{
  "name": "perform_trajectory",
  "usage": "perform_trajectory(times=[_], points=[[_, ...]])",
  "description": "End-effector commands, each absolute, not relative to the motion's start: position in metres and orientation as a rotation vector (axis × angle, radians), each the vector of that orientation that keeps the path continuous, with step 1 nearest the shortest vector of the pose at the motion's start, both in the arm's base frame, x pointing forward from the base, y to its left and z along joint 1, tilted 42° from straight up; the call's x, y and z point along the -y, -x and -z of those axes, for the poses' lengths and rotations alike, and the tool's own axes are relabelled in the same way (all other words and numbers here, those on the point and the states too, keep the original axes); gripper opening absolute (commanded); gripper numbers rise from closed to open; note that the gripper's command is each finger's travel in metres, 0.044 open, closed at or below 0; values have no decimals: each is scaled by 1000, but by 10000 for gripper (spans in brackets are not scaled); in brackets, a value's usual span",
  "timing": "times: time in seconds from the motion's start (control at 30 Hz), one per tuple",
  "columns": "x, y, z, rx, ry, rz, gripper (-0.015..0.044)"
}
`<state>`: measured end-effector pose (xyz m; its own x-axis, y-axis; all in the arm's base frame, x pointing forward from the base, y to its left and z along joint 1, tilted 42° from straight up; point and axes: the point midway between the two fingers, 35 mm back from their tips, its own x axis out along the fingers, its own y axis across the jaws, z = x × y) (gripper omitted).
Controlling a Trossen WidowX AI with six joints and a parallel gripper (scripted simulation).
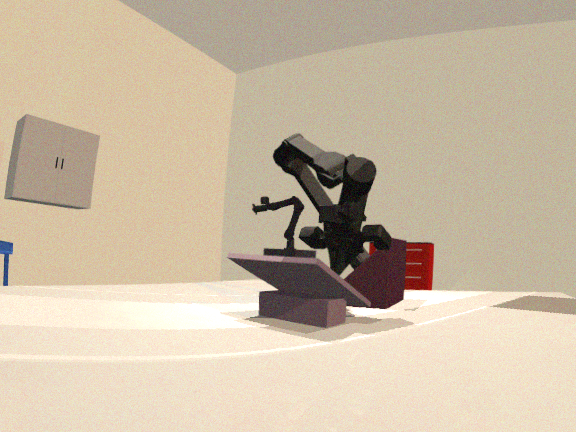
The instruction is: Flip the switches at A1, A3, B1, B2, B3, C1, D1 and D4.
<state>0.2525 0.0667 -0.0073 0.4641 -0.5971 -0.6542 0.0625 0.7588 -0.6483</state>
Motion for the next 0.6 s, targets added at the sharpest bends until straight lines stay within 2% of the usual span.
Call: perform_trajectory(times=[0.0,0.57], points=[[-66,-253,8,-1015,611,436,0],[-64,-254,9,-1015,611,437,0]])
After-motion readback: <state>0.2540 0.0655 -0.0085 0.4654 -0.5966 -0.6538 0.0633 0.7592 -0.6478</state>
